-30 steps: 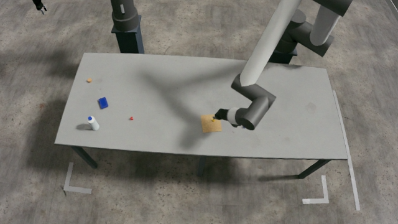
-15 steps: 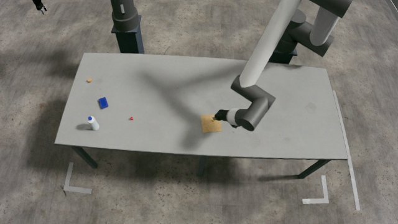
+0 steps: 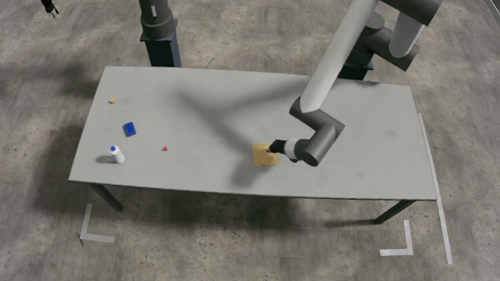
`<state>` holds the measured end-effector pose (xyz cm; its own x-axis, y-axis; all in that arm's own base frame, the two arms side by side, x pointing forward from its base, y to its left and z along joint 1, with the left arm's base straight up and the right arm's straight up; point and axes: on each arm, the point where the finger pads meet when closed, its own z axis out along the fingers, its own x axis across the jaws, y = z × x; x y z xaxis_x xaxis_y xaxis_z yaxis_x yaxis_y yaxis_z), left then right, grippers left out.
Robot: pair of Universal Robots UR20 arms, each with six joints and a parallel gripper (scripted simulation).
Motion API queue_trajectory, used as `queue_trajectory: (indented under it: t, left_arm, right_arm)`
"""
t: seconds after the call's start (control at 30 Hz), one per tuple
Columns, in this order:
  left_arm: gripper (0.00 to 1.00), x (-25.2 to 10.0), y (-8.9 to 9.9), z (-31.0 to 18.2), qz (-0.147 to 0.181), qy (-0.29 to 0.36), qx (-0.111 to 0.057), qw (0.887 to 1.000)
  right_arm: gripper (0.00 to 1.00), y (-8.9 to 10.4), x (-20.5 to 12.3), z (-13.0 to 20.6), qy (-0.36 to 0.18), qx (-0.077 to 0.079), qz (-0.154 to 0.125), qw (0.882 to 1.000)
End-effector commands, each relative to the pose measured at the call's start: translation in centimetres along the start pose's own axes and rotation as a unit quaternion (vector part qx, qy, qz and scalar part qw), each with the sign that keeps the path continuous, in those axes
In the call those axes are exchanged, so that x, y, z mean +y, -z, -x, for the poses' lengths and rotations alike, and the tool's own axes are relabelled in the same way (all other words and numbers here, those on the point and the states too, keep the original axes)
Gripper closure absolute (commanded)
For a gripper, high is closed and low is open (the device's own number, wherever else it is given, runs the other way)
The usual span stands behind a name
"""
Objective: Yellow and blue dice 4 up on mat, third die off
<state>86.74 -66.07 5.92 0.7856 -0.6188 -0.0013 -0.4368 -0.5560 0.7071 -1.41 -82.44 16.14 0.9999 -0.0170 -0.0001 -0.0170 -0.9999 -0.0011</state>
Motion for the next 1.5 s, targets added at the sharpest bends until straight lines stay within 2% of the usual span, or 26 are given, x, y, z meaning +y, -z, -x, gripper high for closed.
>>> queue_trajectory:
  t: [0.0, 0.63, 1.47]
  left_arm:
    - [0.36, -0.6, -0.6, -0.1, 0.000, 0.000, 0.000, 1.000]
    - [0.36, -2.2, -2.2, -0.1, 0.000, 0.000, 0.000, 1.000]
    - [0.36, -2.3, -2.3, -0.1, 0.000, 0.000, 0.000, 1.000]
  right_arm:
    - [0.00, 0.1, 0.0, 0.0, 0.000, 0.000, 0.000, 1.000]
    - [0.00, 0.1, 0.0, 0.0, 0.000, 0.000, 0.000, 1.000]
    - [0.00, 0.1, 0.0, 0.0, 0.000, 0.000, 0.000, 1.000]
